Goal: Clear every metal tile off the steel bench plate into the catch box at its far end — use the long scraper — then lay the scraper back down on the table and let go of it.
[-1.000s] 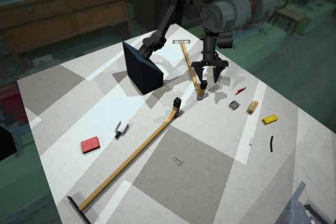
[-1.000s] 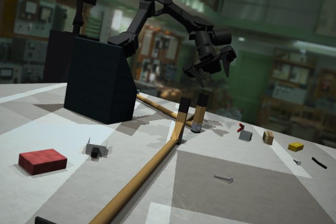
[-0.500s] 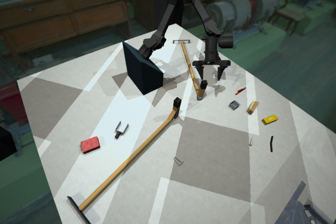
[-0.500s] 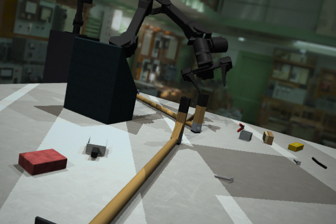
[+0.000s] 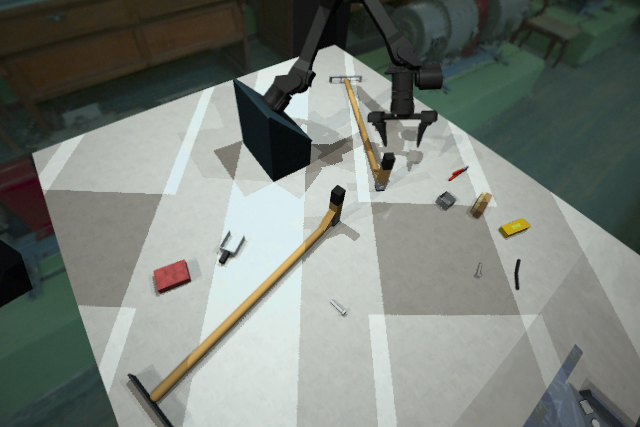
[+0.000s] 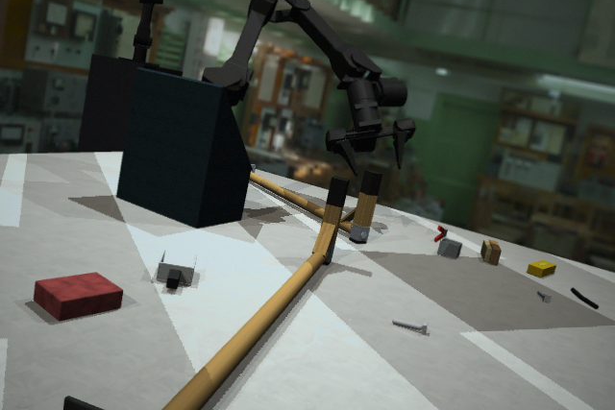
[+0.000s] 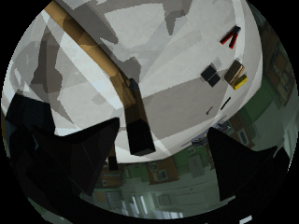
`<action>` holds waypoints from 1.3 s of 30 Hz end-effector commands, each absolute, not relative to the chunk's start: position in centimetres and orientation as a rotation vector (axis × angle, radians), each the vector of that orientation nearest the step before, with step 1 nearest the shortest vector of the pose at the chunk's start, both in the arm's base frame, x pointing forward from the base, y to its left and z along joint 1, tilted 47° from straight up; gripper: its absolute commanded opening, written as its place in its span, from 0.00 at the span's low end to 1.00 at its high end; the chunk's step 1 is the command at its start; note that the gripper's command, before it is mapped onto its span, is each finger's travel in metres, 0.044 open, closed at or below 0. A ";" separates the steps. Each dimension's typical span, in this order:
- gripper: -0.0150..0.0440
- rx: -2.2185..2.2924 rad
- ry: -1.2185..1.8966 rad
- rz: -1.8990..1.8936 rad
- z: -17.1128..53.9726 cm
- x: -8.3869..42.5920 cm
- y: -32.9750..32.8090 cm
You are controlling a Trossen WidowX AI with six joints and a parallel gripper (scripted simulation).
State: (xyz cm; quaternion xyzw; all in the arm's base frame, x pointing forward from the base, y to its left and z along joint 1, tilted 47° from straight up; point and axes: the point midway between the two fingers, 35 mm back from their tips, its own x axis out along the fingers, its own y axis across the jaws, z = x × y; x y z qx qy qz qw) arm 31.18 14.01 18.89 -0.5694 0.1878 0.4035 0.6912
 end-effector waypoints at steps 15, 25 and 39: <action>1.00 -1.503 0.183 1.043 21.3 27.3 19.7; 1.00 -1.614 0.045 1.114 22.3 24.7 22.3; 1.00 -1.754 -0.167 1.200 23.7 20.6 25.4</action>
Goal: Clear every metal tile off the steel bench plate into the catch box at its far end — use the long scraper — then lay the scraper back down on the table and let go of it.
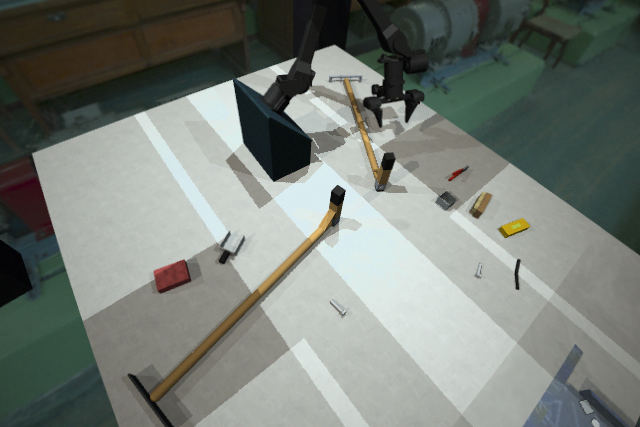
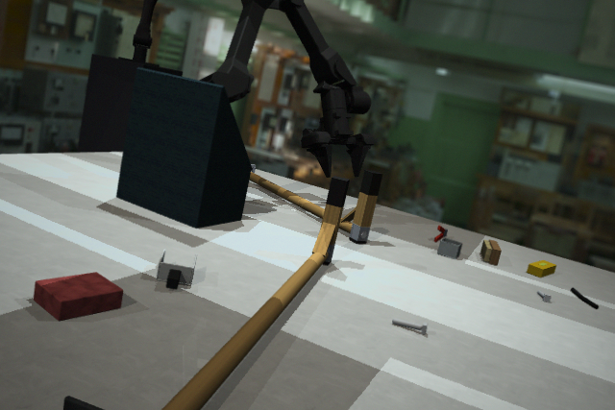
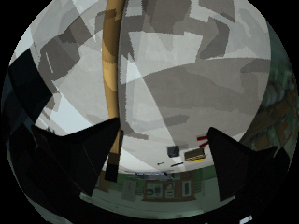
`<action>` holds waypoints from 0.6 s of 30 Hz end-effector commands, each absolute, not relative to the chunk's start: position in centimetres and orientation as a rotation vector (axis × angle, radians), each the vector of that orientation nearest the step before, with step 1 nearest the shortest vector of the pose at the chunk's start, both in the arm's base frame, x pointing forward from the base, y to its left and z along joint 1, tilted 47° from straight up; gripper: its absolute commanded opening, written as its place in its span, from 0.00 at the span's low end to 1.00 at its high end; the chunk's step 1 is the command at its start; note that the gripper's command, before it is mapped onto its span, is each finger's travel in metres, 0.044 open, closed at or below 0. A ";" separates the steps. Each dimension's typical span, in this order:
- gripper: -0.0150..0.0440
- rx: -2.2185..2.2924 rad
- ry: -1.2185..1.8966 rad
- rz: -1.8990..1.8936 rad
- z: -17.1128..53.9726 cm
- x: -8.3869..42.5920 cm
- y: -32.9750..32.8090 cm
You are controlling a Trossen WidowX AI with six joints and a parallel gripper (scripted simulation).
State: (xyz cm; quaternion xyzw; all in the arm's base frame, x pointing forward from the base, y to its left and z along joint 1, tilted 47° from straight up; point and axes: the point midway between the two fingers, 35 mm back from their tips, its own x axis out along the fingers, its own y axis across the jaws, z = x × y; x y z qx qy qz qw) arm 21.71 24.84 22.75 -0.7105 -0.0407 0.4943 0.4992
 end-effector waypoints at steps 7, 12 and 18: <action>1.00 -1.818 -0.281 1.235 24.4 18.5 26.7; 1.00 -1.860 -0.365 1.257 24.9 16.9 27.5; 1.00 -1.907 -0.470 1.279 25.5 14.9 28.3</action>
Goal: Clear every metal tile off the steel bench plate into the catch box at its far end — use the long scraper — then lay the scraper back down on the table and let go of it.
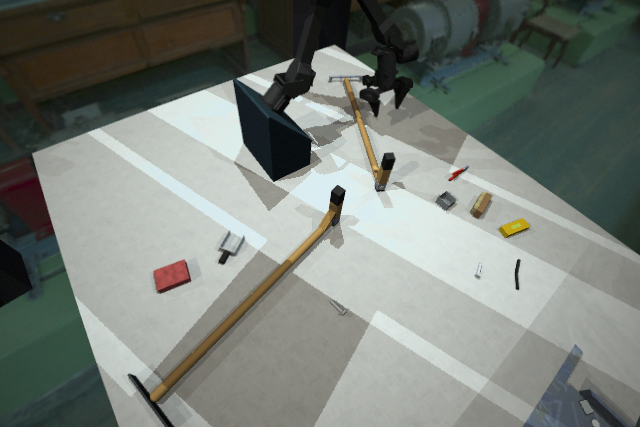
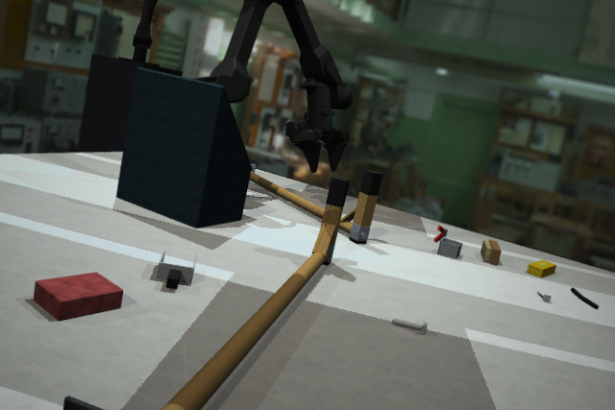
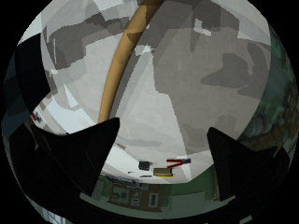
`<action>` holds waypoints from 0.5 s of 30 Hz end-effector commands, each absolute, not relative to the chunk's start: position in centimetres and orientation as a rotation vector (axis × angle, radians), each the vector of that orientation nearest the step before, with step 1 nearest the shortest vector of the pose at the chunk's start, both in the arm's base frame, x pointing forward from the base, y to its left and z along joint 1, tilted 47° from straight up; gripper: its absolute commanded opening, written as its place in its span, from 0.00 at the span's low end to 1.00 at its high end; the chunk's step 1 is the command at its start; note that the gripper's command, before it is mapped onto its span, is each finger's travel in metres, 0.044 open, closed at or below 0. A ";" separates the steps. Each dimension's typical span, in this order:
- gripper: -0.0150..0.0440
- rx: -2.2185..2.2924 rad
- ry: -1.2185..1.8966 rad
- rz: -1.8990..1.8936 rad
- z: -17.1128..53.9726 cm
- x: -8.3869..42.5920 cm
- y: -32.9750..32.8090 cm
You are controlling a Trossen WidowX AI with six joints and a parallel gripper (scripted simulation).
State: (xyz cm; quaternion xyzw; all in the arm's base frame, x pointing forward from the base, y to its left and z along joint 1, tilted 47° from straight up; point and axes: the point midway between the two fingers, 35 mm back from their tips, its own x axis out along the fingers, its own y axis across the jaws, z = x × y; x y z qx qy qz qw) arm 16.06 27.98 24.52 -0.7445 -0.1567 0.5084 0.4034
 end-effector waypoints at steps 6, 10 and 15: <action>1.00 -1.950 -0.577 1.298 26.1 12.9 28.9; 1.00 -1.976 -0.651 1.308 26.5 11.6 29.3; 1.00 -2.006 -0.745 1.317 26.9 9.9 29.6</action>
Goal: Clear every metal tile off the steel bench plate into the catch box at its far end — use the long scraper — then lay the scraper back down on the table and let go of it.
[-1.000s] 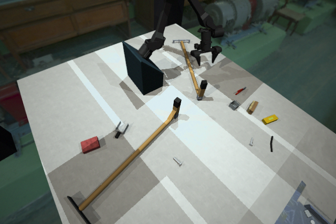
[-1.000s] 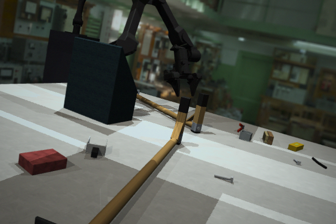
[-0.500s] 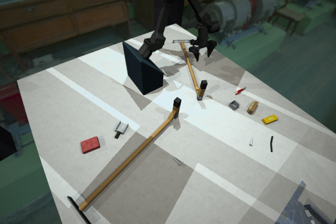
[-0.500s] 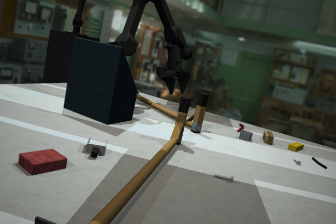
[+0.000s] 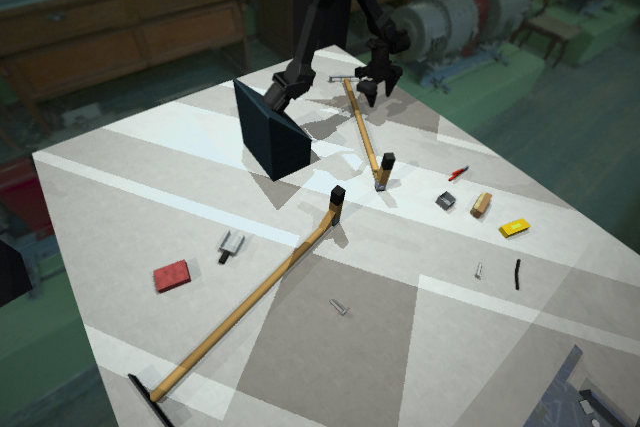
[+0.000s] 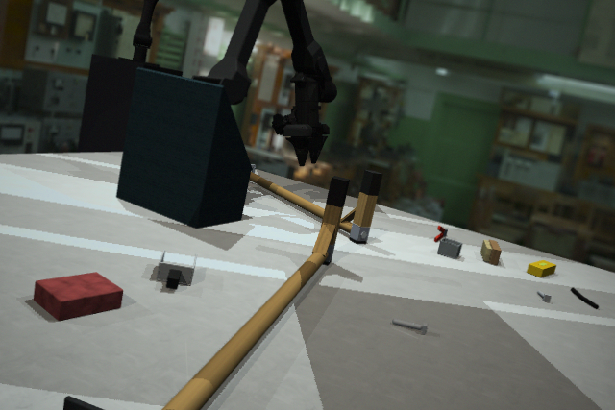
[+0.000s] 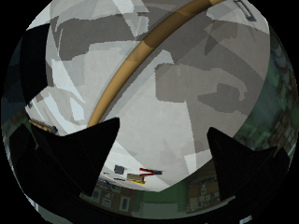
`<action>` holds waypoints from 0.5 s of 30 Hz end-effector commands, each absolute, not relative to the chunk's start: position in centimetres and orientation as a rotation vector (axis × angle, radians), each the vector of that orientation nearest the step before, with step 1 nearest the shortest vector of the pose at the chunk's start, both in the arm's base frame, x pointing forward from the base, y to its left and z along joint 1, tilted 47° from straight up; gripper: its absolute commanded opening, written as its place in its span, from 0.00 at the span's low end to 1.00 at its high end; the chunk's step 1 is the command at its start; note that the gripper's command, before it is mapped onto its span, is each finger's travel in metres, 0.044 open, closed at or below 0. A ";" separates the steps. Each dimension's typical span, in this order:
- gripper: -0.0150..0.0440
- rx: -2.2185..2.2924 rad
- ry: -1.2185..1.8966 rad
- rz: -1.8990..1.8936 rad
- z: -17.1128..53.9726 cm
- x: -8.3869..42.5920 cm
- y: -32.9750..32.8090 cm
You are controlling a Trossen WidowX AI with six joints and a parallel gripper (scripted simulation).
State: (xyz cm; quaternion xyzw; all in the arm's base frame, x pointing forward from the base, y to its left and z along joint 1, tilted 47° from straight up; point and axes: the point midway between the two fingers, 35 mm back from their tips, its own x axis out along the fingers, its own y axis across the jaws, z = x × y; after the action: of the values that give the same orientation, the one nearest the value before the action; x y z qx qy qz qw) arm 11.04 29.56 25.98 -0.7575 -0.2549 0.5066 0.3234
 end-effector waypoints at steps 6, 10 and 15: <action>1.00 -2.037 -0.861 1.324 27.5 7.9 29.9; 1.00 -2.055 -0.939 1.326 27.9 6.5 30.0; 1.00 -2.074 -1.038 1.325 28.3 4.9 30.0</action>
State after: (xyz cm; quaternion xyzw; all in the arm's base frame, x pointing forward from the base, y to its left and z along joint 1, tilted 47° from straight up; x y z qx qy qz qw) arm 5.97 30.20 27.41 -0.7569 -0.3519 0.4930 0.2455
